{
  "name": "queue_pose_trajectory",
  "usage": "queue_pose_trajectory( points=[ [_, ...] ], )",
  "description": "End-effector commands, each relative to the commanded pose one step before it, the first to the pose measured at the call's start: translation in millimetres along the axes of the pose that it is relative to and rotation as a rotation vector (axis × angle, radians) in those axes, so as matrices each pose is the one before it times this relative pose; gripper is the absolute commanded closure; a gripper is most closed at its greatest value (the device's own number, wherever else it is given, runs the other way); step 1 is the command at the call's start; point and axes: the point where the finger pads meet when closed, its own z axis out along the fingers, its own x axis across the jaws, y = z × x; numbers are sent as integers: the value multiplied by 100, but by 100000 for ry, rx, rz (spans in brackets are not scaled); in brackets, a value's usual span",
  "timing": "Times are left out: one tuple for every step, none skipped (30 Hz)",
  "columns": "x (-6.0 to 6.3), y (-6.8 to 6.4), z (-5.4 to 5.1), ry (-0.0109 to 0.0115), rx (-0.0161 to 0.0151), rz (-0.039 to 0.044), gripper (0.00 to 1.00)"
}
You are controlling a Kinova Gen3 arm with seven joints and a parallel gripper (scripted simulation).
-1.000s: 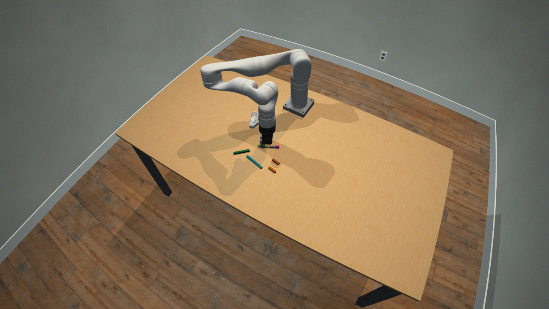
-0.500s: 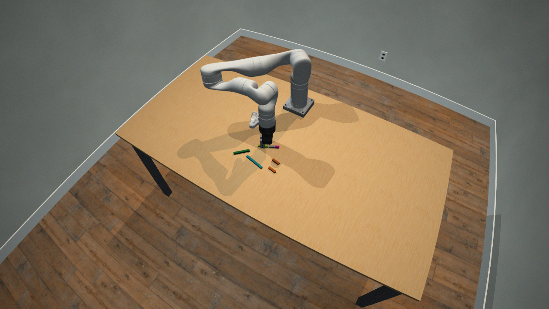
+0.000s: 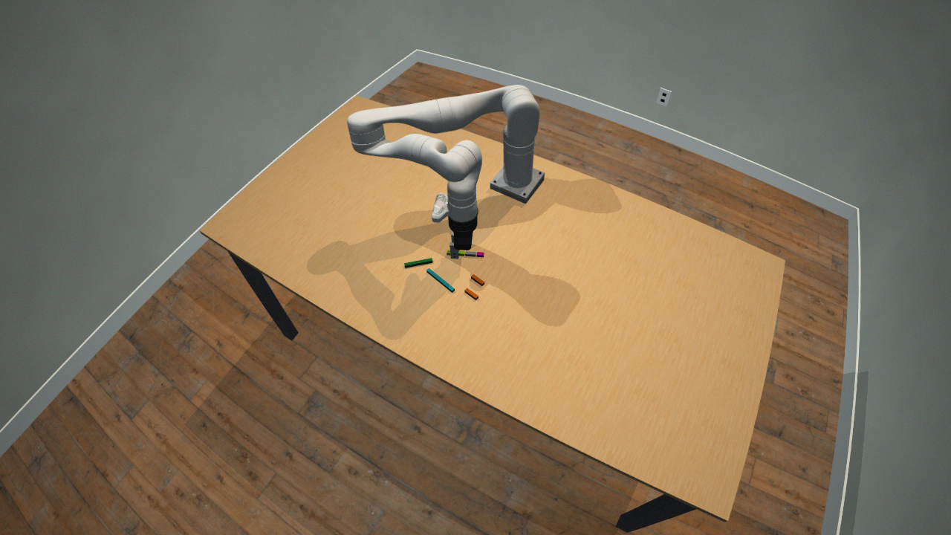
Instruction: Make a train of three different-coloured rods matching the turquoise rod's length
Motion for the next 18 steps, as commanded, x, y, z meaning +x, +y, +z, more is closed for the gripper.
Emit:
queue_pose_trajectory(
  points=[
    [-108,84,60,-539,140,78,46],
    [0,0,0,0,0,0,46],
    [0,0,0,0,0,0,46],
    [0,0,0,0,0,0,46],
    [0,0,0,0,0,0,46],
    [0,0,0,0,0,0,46],
    [0,0,0,0,0,0,46],
    [0,0,-2,0,0,0,46],
    [0,0,-12,0,0,0,46],
    [0,0,-31,0,-1,1,46],
    [0,0,-57,0,-2,1,46],
    [1,1,-89,1,-3,0,46],
    [2,2,-124,3,-5,-1,46],
    [4,3,-162,6,-9,-4,46],
    [2,1,-207,1,-6,1,46],
    [4,4,-248,6,-12,-4,46],
    [3,3,-287,3,-10,-1,46],
    [0,0,0,0,0,0,46]
  ],
)
